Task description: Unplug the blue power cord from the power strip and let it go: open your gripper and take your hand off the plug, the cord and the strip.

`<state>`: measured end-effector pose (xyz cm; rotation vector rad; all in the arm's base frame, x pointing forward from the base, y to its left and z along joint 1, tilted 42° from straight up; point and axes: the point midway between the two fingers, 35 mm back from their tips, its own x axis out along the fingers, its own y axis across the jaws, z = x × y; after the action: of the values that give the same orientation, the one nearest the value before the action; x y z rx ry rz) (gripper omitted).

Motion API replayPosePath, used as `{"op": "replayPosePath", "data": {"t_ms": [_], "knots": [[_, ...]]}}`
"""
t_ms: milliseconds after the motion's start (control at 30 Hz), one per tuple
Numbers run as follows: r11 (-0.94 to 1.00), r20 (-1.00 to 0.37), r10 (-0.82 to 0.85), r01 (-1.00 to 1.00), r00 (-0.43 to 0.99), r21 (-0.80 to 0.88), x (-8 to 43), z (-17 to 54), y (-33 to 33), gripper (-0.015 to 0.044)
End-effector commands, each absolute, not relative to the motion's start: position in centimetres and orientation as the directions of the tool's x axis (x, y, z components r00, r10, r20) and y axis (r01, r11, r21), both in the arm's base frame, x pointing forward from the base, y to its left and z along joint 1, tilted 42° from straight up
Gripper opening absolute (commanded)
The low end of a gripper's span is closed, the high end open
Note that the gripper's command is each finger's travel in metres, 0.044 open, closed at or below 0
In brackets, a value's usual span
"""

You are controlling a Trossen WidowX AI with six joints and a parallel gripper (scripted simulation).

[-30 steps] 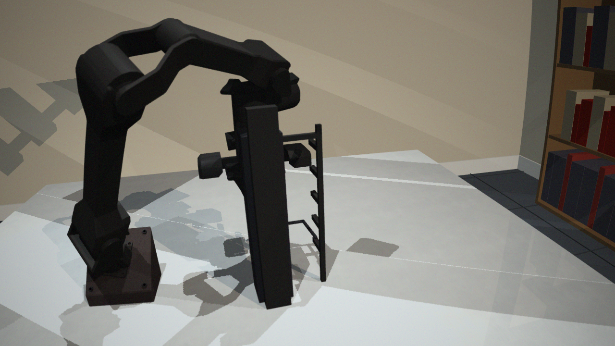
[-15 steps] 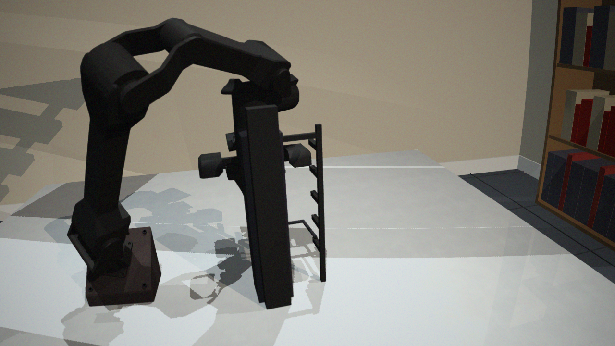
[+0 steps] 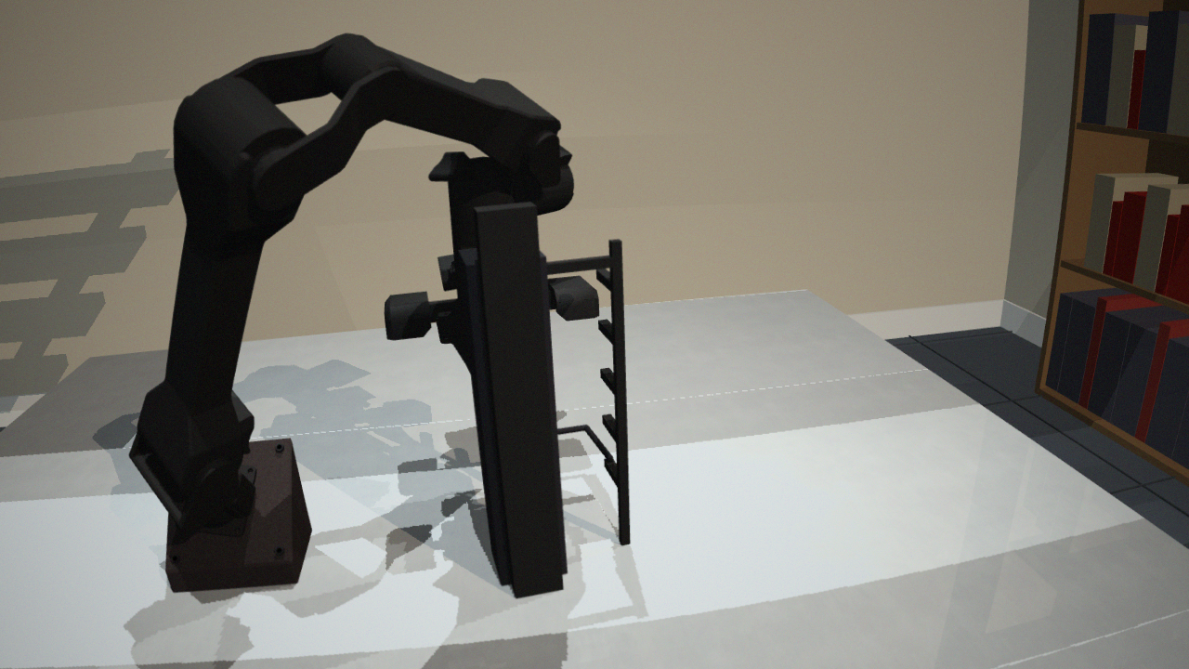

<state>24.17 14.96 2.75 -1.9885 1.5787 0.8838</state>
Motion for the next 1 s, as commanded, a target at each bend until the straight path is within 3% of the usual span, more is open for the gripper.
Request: {"op": "replayPosePath", "data": {"t_ms": [0, 433, 967], "knots": [[-0.266, -0.752, -0.644, -0.963, 0.139, 0.05, 23.2, 1.2, 17.7, 0.0], [-0.268, -0.752, -0.643, -0.962, 0.141, 0.048, 22.3, 0.1, 19.3, 0.0], [-0.269, -0.752, -0.643, -0.962, 0.143, 0.047, 22.5, 0.0, 19.3, 0.042]]}}
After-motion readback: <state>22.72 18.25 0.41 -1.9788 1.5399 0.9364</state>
